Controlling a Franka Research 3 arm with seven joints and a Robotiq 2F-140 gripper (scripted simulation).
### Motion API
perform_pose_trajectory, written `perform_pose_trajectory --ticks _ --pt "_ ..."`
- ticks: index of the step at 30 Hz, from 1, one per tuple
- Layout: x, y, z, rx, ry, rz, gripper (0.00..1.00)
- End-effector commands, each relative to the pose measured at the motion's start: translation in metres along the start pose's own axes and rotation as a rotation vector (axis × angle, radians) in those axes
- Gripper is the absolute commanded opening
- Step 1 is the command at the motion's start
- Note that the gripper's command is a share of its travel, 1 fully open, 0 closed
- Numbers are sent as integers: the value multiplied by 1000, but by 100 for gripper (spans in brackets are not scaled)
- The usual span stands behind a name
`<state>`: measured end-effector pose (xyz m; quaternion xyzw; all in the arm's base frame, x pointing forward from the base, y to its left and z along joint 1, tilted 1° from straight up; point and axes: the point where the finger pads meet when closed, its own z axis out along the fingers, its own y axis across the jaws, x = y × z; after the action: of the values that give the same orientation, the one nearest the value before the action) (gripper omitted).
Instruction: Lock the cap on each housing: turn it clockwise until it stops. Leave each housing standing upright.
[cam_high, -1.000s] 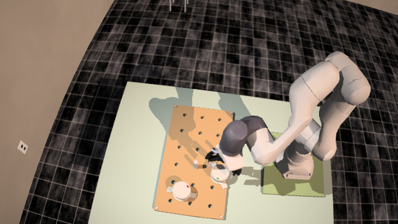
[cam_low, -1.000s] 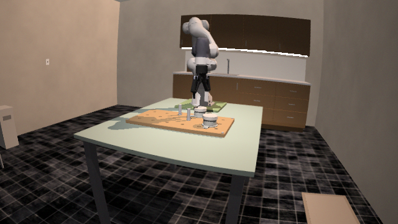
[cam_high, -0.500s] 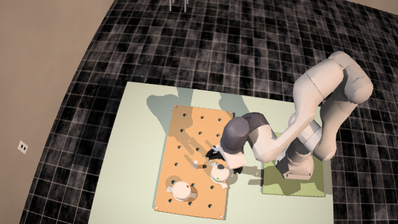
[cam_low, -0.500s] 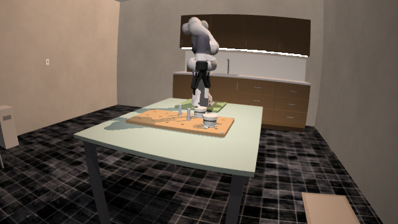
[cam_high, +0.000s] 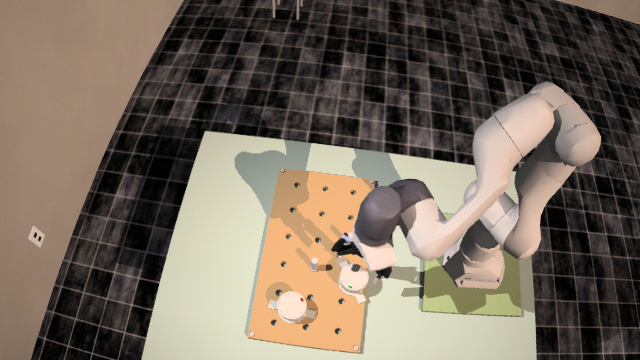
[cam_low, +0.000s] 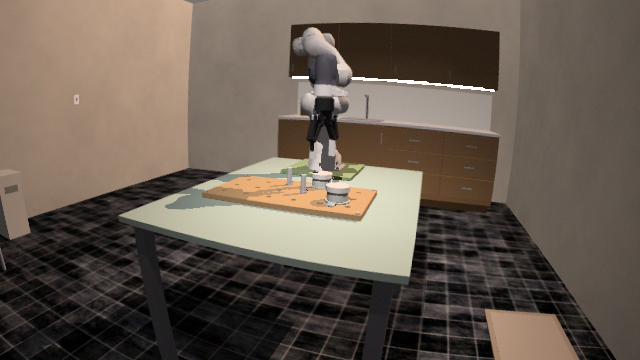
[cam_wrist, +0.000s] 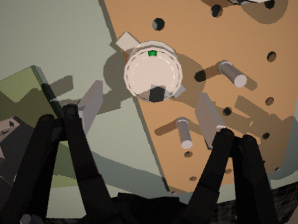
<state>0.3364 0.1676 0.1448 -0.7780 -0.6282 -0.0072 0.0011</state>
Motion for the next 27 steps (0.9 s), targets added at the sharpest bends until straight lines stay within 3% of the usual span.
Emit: perform_pose_trajectory --ticks 1,4,6,10,16,27 --pt "1 2 -2 2 -1 0 78" --pt "20 19 -4 8 6 -87 78" --pt "20 19 -4 8 6 -87 78" --pt "82 67 -6 16 16 -339 78" --pt "164 115 -1 -29 -3 -489 78" --pt "170 118 -1 2 -1 -675 78"
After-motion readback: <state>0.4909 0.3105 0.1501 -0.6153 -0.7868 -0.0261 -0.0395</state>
